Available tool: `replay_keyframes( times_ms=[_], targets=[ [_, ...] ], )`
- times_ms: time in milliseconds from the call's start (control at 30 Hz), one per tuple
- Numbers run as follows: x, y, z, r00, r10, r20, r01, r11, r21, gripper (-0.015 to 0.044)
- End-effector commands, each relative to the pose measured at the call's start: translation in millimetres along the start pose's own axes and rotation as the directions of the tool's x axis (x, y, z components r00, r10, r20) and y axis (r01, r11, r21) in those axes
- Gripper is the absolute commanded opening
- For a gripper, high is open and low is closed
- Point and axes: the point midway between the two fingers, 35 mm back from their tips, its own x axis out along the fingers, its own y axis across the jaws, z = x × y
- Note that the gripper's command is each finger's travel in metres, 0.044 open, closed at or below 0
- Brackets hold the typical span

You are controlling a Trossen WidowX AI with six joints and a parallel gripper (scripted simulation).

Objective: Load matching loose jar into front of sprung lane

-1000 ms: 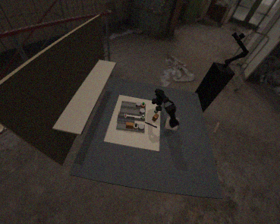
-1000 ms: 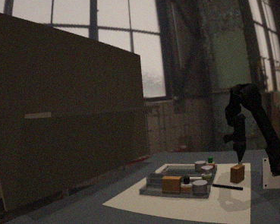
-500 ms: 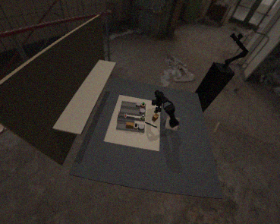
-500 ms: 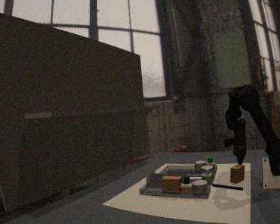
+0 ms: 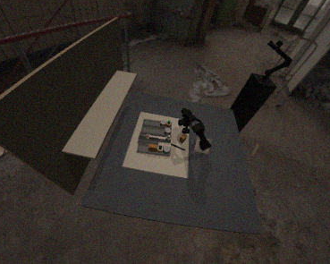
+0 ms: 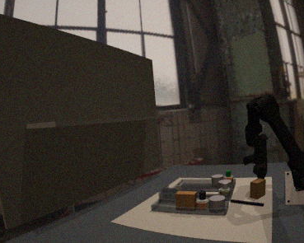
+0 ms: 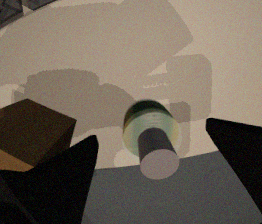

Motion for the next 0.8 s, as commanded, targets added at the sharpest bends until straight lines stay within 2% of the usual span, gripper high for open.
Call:
replay_keyframes(
  times_ms=[0, 267, 500, 700, 767],
  targets=[
    [4.2, 1.7, -1.1, 1.0, 0.007, 0.002, -0.007, 1.0, 0.007, 0.0414],
    [4.2, 1.7, -1.1, 1.0, 0.007, 0.002, -0.007, 1.0, 0.007, 0.0204],
    [4.2, 1.7, -1.1, 1.0, 0.007, 0.002, -0.007, 1.0, 0.007, 0.0157],
    [-16.3, -0.7, 1.3, 1.0, 0.005, 0.002, -0.005, 1.0, 0.008, 0.0],
    [-28.5, -1.5, 2.0, 1.0, 0.004, 0.002, -0.004, 1.0, 0.008, 0.0]
  ],
)
